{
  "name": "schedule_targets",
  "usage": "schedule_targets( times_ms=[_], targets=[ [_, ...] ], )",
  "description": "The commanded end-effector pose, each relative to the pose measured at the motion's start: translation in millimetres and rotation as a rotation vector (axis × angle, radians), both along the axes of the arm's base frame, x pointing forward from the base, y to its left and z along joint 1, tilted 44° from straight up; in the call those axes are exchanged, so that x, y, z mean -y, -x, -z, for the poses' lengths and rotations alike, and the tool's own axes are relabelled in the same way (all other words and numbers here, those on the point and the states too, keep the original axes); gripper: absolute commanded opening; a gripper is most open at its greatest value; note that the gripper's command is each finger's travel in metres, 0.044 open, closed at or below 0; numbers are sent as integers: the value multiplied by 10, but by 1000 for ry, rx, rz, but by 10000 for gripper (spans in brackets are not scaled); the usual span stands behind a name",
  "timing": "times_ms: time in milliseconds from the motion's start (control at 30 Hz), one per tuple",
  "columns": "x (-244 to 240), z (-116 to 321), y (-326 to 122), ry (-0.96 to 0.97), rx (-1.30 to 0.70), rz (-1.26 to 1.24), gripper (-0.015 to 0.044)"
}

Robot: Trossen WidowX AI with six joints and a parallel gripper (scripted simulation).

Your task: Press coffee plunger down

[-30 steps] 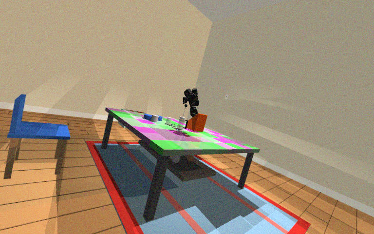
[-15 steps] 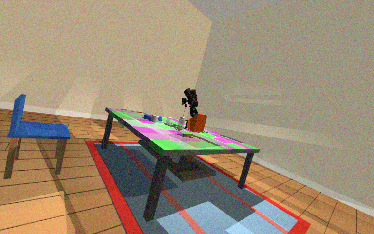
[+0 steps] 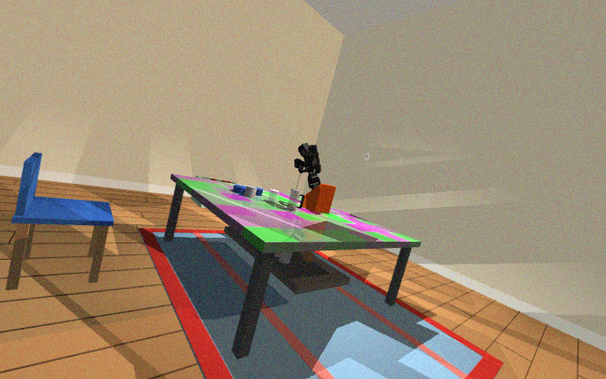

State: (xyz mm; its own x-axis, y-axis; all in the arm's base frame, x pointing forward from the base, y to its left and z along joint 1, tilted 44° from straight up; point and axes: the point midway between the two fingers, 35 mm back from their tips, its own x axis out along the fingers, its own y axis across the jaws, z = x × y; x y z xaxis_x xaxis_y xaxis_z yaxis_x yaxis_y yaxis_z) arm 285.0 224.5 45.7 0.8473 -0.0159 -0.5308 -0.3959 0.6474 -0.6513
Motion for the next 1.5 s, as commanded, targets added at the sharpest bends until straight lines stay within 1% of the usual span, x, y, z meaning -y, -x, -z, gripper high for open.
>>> schedule_targets(
  times_ms=[0,300,1467],
  targets=[
    [-9,-2,-2,0,0,-4,121],
    [4,21,-10,-1,-1,-4,121],
    [321,486,-163,0,-4,-3,121]
  ],
)
